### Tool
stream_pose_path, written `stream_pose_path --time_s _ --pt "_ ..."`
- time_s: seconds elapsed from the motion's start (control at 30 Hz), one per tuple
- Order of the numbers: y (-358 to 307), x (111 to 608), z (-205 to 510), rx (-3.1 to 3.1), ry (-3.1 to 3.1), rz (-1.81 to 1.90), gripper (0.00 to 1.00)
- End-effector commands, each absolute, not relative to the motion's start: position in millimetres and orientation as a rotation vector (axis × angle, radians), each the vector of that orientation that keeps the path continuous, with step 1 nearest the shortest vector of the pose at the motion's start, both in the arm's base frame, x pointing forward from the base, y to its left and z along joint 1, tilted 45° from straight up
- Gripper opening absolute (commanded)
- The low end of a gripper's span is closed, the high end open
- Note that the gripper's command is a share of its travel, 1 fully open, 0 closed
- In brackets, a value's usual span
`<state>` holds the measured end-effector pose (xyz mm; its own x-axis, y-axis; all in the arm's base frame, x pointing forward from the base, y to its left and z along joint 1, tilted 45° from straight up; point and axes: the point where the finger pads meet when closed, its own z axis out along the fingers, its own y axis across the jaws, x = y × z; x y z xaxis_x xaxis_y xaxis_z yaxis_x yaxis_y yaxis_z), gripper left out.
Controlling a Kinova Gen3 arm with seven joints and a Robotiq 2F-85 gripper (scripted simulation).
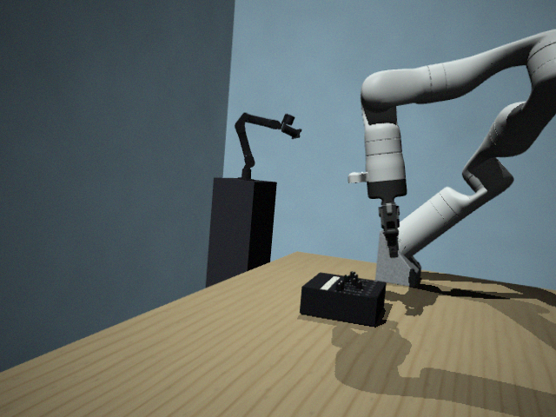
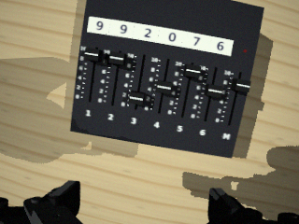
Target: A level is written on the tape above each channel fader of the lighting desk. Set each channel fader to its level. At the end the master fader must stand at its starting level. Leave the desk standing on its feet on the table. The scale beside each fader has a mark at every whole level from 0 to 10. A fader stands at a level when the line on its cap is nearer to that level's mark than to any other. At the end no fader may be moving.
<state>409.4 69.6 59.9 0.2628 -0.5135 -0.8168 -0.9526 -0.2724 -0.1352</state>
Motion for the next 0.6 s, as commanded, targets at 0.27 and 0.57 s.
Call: stream_pose_path --time_s 0.27,0.57 --pt "80.6 407.0 61.9 -1.81 1.462 0.959 1.0" --pt "81.7 406.9 62.2 -1.798 1.479 0.969 1.0"
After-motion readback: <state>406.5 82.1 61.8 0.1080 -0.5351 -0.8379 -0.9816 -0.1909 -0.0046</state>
